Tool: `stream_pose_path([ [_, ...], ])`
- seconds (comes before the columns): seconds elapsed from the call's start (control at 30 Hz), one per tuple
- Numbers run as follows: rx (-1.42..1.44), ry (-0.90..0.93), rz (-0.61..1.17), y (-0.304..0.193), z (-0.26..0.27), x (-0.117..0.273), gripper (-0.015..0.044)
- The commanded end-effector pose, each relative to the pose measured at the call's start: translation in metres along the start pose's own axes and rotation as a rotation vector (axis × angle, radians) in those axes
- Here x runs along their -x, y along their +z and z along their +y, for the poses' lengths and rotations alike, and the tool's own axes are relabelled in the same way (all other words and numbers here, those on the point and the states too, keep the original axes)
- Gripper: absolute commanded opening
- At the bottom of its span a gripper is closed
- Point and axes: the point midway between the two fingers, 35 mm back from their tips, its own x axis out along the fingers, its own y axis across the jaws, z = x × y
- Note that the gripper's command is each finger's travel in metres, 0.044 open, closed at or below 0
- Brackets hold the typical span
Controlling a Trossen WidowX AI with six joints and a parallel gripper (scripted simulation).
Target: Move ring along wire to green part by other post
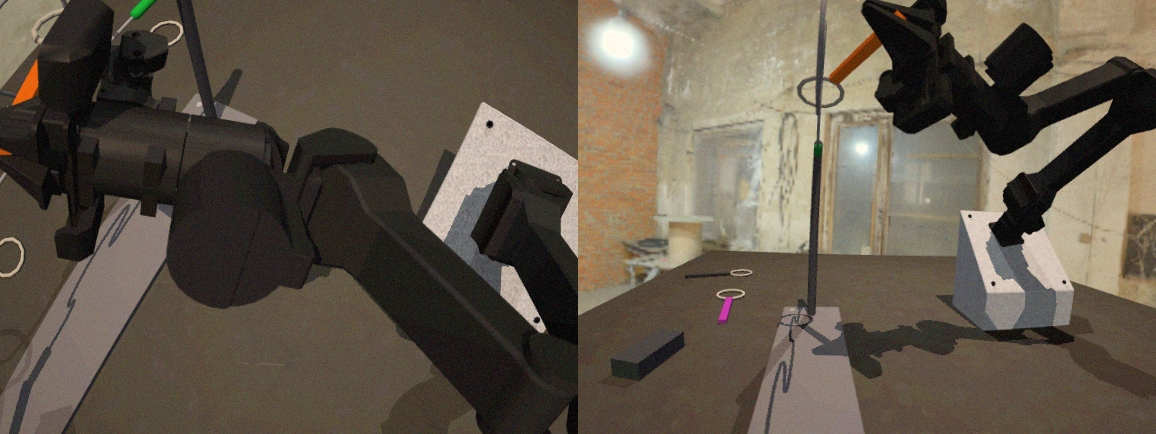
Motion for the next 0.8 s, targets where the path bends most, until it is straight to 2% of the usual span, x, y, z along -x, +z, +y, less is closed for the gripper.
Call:
stream_pose_path([
  [0.0, 0.006, 0.002, 0.0, 0.0, -0.004, 0.0, -0.015],
  [0.77, 0.364, -0.195, 0.049, 0.011, -0.071, 0.016, -0.015],
])
